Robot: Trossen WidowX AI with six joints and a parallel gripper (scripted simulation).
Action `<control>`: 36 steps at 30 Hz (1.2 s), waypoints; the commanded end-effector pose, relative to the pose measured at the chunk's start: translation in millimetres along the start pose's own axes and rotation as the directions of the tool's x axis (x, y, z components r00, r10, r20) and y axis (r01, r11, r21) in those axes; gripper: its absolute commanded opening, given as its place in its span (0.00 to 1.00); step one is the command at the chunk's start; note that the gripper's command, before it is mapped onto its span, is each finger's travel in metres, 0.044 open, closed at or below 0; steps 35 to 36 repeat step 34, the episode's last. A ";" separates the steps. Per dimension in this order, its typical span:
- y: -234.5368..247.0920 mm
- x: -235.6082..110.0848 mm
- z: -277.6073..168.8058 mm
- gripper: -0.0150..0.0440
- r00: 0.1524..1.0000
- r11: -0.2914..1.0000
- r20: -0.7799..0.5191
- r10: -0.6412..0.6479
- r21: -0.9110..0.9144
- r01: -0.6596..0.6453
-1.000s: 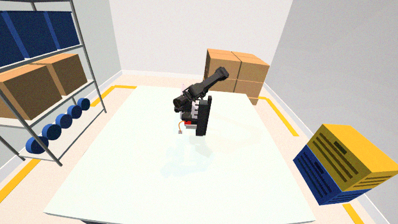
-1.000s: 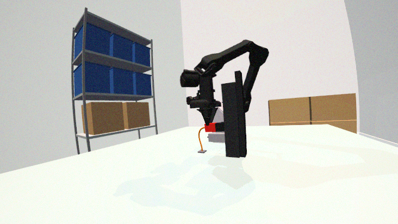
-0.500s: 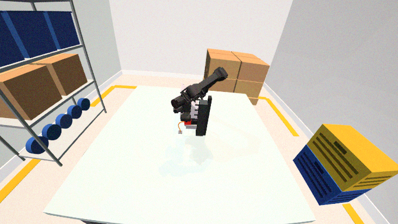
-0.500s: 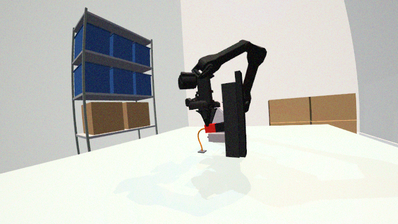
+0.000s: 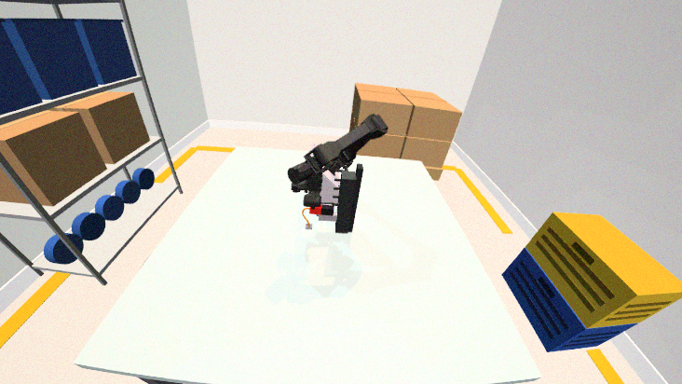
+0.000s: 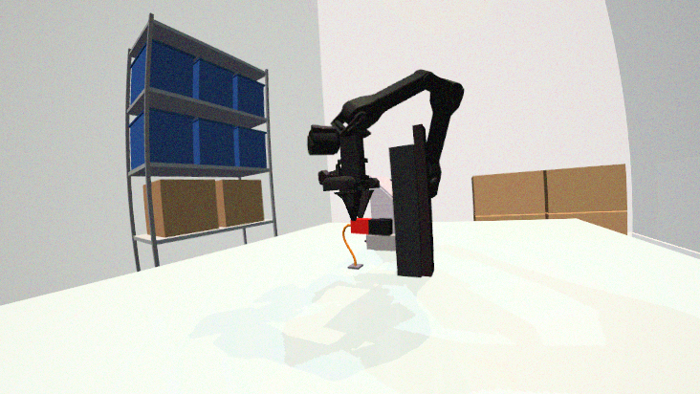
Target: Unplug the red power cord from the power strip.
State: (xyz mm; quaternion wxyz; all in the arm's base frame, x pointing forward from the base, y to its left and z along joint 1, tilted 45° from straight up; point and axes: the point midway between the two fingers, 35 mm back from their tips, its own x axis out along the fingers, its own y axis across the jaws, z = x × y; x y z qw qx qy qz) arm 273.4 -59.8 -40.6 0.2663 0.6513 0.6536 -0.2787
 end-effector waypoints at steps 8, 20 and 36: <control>1.4 -4.5 20.9 1.00 1.000 1.000 0.000 0.002 0.005 -0.002; -0.4 -11.9 59.4 1.00 1.000 1.000 0.000 0.002 0.004 -0.002; -0.4 -11.9 59.4 1.00 1.000 1.000 0.000 0.002 0.004 -0.002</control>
